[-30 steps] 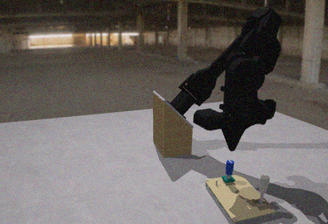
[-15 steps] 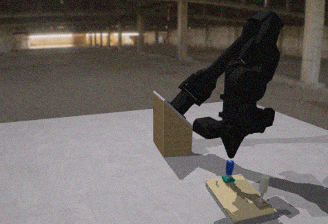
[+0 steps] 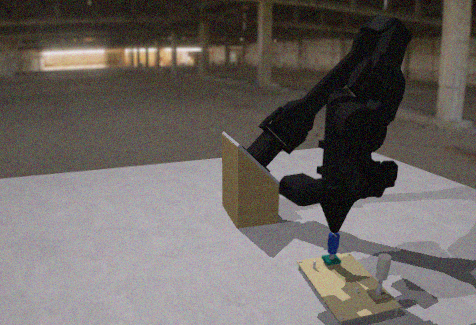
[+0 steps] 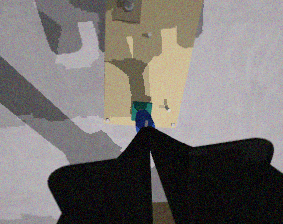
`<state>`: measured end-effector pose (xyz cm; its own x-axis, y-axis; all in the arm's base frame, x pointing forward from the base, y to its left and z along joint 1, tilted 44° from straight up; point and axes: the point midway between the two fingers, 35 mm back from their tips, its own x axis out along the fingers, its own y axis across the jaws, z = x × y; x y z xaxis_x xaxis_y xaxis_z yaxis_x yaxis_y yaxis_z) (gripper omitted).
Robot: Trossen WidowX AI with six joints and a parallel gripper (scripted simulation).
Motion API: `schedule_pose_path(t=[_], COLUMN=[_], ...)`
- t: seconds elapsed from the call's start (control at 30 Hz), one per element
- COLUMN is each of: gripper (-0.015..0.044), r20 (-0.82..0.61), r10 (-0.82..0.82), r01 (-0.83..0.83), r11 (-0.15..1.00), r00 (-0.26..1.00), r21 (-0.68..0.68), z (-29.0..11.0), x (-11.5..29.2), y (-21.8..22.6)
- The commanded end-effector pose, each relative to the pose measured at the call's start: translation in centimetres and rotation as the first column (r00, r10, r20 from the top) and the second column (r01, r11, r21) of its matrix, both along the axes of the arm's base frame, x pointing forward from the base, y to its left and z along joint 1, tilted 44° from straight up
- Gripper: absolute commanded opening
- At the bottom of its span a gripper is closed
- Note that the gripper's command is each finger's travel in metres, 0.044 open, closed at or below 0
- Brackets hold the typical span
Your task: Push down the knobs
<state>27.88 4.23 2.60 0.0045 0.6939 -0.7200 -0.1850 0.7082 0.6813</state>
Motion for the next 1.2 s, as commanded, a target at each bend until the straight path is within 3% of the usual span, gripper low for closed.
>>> schedule_pose_path(t=[0.0, 1.17], gripper=[0.0, 0.0], r20=[-0.001, -0.001], r10=[-0.003, -0.003], r01=[0.003, 0.003], r11=[1.0, 1.0], r00=[1.0, 1.0], r21=[0.004, 0.004], z=[-0.08, -0.4], x=[0.03, 0.04], y=[0.1, 0.42])
